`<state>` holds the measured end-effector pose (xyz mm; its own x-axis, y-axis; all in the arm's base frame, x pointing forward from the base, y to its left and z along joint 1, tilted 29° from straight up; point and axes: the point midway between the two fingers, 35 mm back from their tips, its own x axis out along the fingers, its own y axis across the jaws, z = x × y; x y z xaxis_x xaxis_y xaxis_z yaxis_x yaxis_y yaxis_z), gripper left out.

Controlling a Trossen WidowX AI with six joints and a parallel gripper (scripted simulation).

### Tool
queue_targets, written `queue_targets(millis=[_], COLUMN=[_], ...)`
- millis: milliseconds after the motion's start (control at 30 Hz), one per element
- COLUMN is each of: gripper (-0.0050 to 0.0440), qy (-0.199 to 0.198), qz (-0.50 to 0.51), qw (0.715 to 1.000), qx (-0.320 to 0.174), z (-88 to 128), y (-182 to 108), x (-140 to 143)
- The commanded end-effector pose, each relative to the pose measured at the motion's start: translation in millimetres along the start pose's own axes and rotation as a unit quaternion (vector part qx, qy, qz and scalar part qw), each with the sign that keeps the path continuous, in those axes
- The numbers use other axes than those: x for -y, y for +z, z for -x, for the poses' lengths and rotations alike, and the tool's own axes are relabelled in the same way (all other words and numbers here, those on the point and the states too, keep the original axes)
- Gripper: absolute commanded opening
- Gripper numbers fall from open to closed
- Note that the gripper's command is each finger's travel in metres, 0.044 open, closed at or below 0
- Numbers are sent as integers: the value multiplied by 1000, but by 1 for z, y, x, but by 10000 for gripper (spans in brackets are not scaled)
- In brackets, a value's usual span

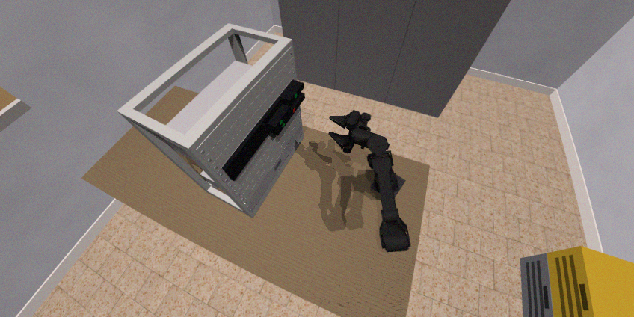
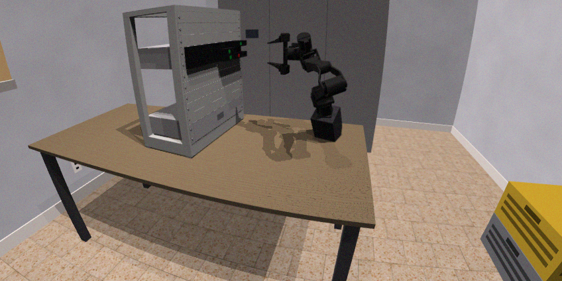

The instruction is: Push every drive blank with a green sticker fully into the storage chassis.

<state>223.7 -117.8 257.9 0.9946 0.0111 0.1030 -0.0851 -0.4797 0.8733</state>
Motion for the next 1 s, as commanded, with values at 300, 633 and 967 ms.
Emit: queue_targets(millis=[300,633,967], gripper=[440,440,440], qy=[3,3,3], qz=[5,5,5], qw=[1000,1000,1000], qx=[-1,-1,-1], z=[-22,-44,-70], y=[-13,-26,-40], x=[0,5,10])
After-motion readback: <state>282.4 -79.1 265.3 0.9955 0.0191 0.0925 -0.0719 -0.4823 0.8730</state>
